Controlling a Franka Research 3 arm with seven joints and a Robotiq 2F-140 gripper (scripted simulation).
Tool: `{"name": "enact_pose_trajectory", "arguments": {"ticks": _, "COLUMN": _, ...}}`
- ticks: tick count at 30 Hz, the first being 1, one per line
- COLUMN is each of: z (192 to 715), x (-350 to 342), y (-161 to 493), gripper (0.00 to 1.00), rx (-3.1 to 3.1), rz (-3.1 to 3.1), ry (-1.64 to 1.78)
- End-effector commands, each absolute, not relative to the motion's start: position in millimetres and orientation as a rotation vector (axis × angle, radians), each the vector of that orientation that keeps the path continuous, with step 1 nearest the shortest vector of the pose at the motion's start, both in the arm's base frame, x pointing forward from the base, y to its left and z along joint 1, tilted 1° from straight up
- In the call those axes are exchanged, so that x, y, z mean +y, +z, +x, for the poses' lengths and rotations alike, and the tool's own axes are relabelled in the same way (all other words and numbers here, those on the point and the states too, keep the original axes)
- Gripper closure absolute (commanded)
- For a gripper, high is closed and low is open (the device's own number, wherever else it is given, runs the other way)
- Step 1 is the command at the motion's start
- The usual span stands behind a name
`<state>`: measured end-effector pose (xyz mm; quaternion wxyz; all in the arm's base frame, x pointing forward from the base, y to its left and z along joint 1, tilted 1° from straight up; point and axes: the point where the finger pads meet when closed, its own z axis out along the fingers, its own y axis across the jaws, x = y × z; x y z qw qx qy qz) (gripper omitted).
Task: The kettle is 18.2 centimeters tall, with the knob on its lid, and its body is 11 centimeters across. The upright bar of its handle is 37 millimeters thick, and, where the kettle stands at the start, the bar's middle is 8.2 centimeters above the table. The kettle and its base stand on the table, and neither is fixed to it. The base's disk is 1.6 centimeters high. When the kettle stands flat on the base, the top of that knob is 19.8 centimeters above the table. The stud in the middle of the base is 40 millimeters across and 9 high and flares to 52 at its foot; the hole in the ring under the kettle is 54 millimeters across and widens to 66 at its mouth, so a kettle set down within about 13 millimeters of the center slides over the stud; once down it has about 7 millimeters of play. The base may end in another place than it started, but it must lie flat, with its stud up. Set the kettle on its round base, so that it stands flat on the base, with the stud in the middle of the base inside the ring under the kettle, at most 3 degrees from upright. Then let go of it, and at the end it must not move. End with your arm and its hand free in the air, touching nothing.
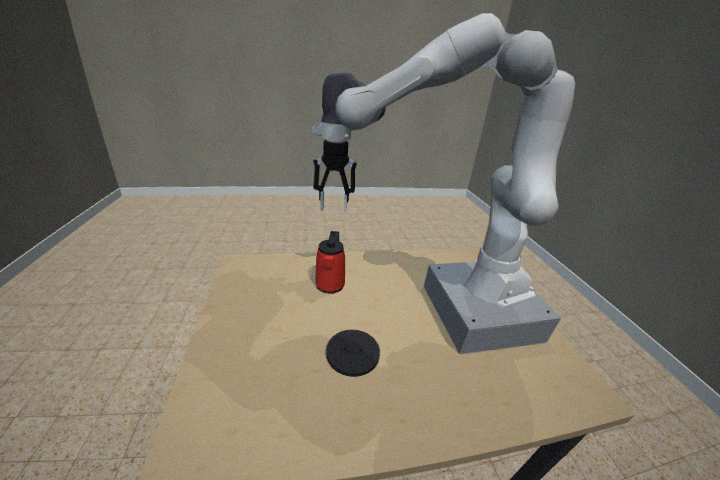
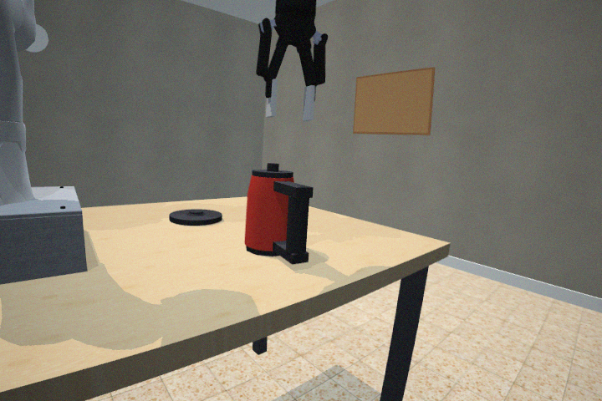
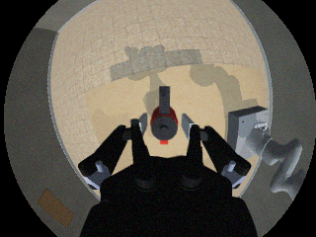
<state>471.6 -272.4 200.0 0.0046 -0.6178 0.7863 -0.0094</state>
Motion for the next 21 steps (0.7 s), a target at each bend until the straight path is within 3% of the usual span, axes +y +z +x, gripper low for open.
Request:
{"name": "enact_pose_trajectory", "arguments": {"ticks": 1, "z": 470.2, "x": -273.3, "y": 199.2, "gripper": 0.53, "rx": 2.456, "rz": -1.942, "ry": -0.021}}
{"name": "enact_pose_trajectory", "arguments": {"ticks": 21, "z": 468.7, "x": -274.1, "y": 199.2, "gripper": 0.53, "rx": 2.456, "rz": -1.942, "ry": -0.021}}
